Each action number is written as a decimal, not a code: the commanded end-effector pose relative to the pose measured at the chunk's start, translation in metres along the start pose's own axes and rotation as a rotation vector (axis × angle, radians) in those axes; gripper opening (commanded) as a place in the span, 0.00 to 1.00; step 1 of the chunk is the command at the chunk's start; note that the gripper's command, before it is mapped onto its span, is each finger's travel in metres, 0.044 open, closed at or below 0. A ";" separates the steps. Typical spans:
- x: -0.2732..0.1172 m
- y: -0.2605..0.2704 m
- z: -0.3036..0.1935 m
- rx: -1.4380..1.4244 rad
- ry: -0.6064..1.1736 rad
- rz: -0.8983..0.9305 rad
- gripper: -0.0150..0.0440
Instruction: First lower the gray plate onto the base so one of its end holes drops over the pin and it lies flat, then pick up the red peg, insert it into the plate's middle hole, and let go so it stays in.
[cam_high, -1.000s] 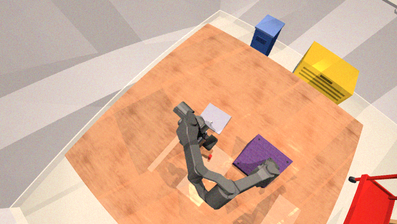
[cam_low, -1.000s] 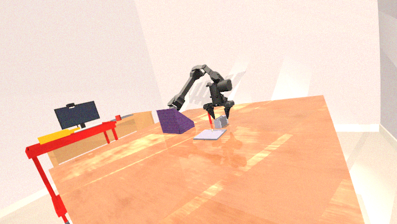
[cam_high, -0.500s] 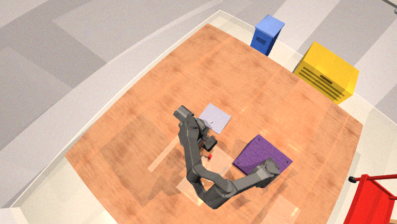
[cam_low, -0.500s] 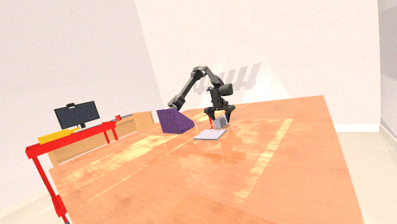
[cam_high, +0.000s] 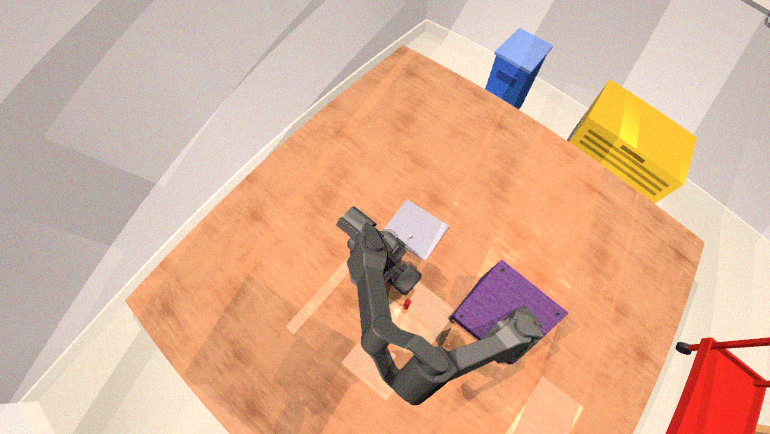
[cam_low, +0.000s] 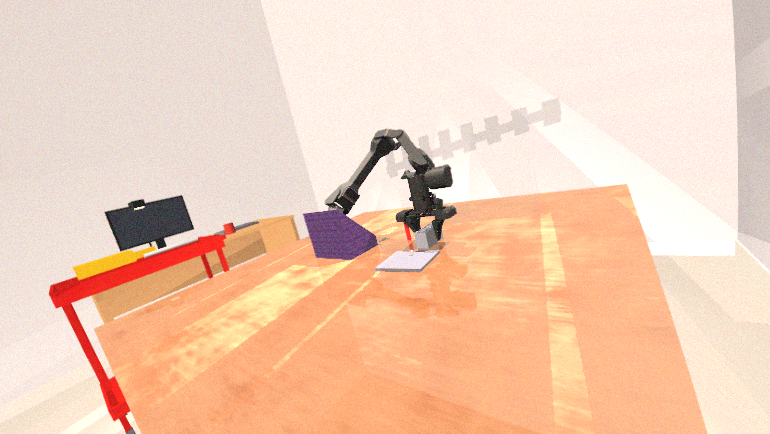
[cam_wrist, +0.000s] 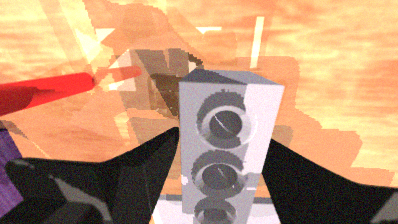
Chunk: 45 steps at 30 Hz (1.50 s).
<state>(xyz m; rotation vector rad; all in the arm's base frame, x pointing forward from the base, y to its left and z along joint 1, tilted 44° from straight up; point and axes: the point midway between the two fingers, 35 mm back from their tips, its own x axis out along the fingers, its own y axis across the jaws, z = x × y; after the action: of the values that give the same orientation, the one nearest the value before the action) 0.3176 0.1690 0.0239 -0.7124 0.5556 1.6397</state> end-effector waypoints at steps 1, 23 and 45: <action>0.000 0.000 0.000 0.002 -0.003 -0.002 0.47; -0.002 -0.001 0.000 0.002 -0.003 -0.002 0.25; -0.067 -0.013 -0.004 0.004 0.009 -0.002 0.25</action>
<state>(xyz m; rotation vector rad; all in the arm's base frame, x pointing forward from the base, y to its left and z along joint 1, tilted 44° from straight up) 0.3358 0.1292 0.0628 -0.7119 0.5640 1.6360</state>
